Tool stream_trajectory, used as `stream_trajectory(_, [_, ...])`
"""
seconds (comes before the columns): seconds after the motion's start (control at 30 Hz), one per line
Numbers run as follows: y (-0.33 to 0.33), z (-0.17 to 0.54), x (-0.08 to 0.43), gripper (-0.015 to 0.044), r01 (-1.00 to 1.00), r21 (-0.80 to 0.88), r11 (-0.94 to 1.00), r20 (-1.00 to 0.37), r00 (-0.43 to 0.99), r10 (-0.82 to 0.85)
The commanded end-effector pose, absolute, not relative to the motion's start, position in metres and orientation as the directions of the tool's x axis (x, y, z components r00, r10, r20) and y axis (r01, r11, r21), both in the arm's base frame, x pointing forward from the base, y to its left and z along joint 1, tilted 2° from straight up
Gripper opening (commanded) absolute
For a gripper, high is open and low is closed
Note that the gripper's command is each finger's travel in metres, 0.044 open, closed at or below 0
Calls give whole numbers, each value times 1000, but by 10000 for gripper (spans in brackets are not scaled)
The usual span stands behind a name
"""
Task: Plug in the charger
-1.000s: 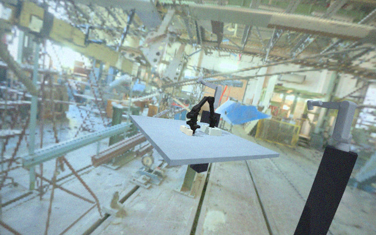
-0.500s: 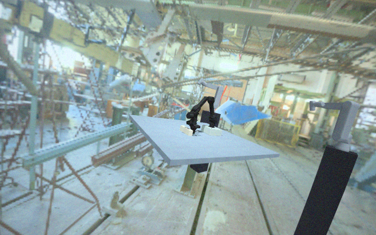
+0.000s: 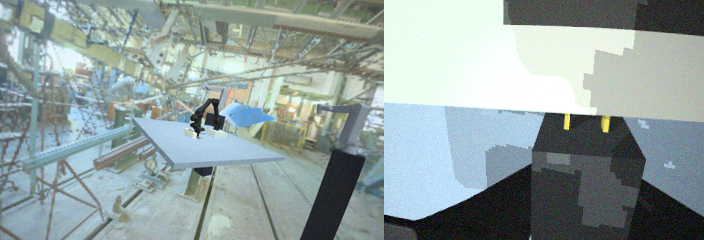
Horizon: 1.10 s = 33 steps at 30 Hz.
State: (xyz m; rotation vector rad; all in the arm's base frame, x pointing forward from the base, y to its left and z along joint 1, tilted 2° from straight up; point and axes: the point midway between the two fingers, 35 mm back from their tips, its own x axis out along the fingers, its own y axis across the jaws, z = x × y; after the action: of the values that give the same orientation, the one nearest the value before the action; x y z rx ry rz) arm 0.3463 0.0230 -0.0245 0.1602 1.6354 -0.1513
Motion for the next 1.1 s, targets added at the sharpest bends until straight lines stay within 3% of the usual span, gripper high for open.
stream_trajectory(0.0, [23,-23,349,0,193,3,981,-998,-62,15])
stream_trajectory(1.07, [22,-23,355,0,193,3,981,-998,-62,15])
